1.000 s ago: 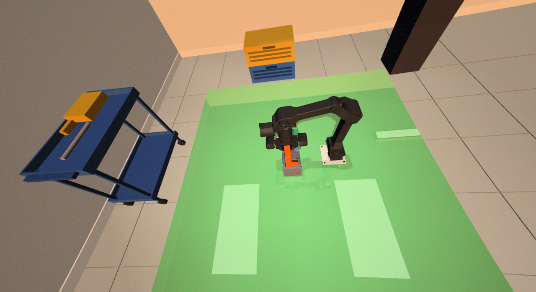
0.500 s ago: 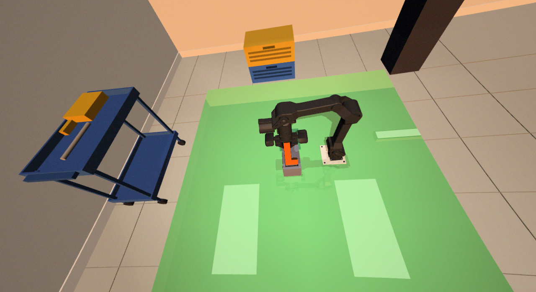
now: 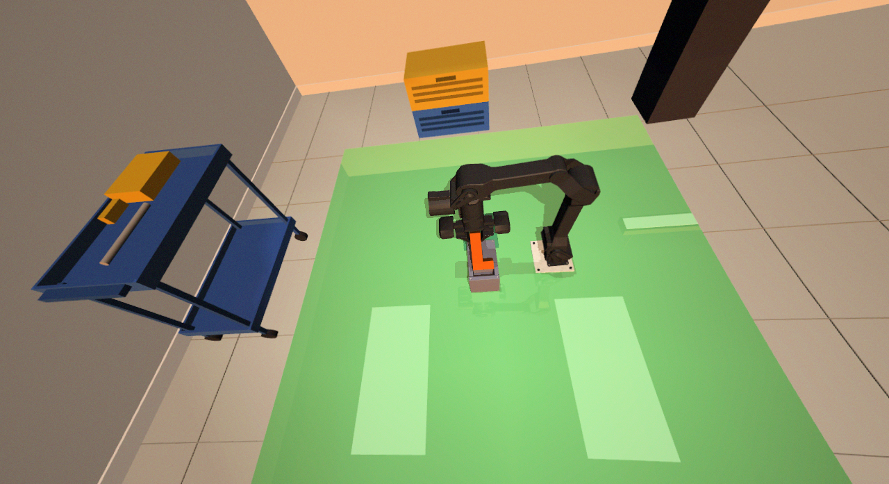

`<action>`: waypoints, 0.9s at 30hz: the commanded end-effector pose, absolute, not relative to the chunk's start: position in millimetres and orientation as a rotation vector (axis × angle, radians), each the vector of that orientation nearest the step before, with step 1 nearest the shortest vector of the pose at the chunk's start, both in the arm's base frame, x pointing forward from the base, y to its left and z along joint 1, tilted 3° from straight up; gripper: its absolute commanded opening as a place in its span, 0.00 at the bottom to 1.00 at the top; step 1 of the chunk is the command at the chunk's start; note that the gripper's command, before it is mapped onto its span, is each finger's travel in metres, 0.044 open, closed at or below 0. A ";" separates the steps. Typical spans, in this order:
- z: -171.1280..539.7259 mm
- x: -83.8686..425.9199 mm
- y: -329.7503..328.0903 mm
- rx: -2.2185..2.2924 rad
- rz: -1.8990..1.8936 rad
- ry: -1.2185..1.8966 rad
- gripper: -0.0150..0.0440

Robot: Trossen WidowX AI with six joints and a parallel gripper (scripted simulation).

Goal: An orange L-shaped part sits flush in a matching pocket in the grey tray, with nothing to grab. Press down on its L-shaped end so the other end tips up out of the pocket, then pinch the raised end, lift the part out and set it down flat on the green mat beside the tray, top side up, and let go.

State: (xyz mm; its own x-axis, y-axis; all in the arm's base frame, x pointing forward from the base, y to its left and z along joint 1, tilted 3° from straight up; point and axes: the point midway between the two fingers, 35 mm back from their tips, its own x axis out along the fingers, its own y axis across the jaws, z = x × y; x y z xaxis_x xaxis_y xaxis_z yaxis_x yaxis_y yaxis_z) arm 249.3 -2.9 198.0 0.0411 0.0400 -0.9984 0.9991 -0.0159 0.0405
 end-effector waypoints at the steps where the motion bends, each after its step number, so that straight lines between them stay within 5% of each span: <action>1: 197.4 248.6 -13.7 1.272 -1.168 1.201 0.25; 27: 191.5 237.1 -114.7 1.263 -1.175 1.194 0.25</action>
State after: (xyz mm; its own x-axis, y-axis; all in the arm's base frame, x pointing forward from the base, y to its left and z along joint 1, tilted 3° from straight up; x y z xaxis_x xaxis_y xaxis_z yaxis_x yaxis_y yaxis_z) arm 236.6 -102.6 190.7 0.0337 0.0316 -0.9989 0.9993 -0.0186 0.0332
